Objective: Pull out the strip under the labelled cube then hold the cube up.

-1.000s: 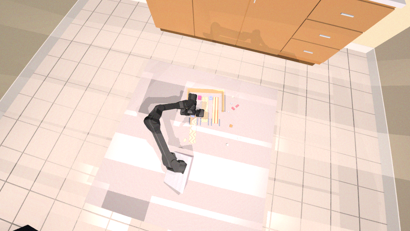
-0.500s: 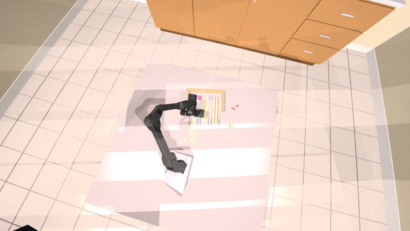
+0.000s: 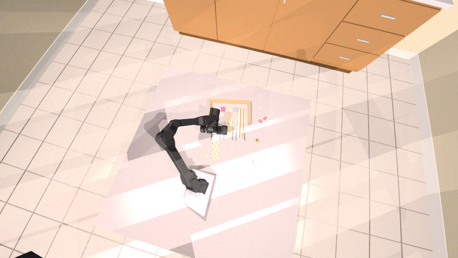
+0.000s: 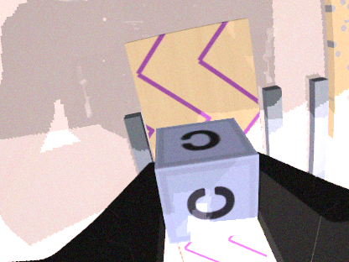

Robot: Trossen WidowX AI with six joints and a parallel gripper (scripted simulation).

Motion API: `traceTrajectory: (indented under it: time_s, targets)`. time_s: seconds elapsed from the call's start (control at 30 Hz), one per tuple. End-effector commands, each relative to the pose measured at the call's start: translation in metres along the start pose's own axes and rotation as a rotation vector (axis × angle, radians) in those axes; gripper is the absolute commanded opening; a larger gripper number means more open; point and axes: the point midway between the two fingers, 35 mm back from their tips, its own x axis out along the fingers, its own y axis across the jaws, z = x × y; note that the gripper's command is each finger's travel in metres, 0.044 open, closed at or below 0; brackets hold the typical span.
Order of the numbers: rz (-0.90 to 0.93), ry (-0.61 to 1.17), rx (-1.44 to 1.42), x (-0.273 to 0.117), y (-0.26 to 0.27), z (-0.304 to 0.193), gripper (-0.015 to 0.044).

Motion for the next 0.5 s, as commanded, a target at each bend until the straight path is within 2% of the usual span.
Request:
traceTrajectory:
  time_s: [0.0, 0.47]
  targets:
    - [0.001, 0.0, 0.002, -0.009, 0.0, -0.014, 0.0]
    - [0.001, 0.002, 0.004, -0.016, 0.0, -0.055, 0.0]
